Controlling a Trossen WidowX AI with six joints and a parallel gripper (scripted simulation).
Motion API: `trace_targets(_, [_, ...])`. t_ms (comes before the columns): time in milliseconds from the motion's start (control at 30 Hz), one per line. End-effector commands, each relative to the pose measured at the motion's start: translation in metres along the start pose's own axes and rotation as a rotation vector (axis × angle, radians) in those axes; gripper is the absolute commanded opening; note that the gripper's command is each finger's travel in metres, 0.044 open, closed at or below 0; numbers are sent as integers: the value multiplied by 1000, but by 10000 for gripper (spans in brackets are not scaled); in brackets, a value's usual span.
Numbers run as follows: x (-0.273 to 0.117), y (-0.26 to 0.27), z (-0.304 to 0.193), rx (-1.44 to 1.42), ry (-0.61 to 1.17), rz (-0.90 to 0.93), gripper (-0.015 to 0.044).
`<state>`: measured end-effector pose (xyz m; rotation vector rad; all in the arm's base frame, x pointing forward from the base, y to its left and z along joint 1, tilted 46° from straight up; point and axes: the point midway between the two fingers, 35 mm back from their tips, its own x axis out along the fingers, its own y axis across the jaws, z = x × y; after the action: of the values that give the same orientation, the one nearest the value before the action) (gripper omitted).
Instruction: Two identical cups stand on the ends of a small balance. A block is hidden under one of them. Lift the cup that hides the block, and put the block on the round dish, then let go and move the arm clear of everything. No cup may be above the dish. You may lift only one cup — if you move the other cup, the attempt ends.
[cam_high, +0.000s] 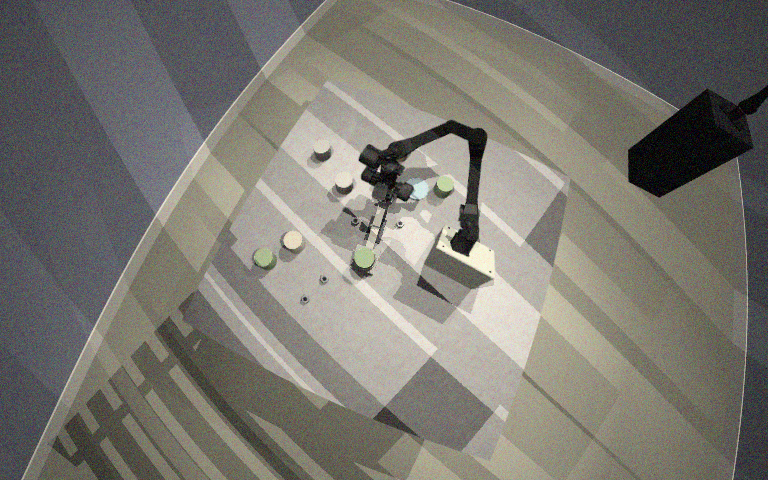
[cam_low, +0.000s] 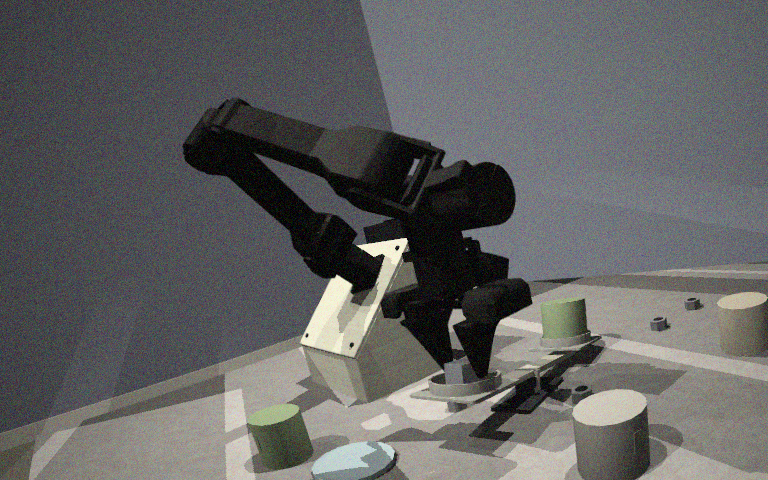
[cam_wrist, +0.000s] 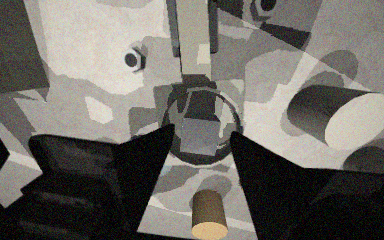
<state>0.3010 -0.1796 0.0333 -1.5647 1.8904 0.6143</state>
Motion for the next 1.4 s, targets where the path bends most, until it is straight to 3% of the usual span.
trace_targets(0, [7, 3, 0, -6, 5, 8, 260])
trace_targets(133, [7, 3, 0, -6, 5, 8, 155])
trace_targets(400, [7, 3, 0, -6, 5, 8, 102])
trace_targets(533, [-2, 1, 0, -6, 3, 8, 0])
trace_targets(967, [-87, 1, 1, -6, 0, 9, 0])
trace_targets(1133, [-84, 3, -3, -6, -3, 10, 0])
trace_targets(1367, [-50, 20, -42, -4, -30, 13, 0])
